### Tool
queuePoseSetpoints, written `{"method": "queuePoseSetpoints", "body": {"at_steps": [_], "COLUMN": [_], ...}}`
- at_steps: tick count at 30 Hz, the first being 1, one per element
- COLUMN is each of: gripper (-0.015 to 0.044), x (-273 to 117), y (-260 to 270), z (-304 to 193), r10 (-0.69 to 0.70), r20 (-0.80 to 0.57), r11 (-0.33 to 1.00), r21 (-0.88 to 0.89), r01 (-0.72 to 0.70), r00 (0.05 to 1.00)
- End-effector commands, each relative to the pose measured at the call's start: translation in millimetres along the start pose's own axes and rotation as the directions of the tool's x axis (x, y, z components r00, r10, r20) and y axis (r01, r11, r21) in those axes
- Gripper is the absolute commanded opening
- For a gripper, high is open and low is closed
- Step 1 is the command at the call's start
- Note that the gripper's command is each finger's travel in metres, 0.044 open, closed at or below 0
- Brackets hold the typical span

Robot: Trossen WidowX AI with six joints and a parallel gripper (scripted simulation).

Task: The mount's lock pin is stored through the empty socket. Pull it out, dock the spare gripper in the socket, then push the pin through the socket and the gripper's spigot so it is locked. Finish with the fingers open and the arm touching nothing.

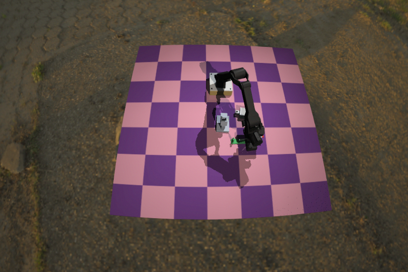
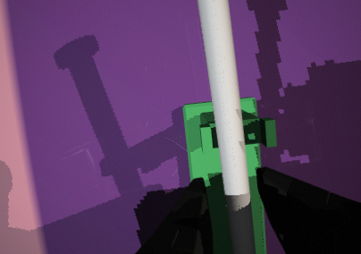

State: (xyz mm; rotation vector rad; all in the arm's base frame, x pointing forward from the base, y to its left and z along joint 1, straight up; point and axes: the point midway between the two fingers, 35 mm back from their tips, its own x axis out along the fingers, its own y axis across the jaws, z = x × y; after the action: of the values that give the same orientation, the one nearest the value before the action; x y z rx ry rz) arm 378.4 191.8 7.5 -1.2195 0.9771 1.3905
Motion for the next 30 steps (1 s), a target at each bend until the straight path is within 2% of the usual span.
{"method": "queuePoseSetpoints", "body": {"at_steps": [1,5,30], "gripper": [0.0023,0.0000,0.0000], "x": [1.2,1.2,-23.6], "y": [1.0,1.0,9.2], "z": [0.3,0.3,1.2], "r10": [0.003,0.003,0.041], "r20": [0.004,0.004,-0.010], "r11": [1.000,1.000,0.999], "r21": [-0.003,-0.003,0.007], "r01": [-0.003,-0.003,-0.041], "r00": [1.000,1.000,0.999]}}
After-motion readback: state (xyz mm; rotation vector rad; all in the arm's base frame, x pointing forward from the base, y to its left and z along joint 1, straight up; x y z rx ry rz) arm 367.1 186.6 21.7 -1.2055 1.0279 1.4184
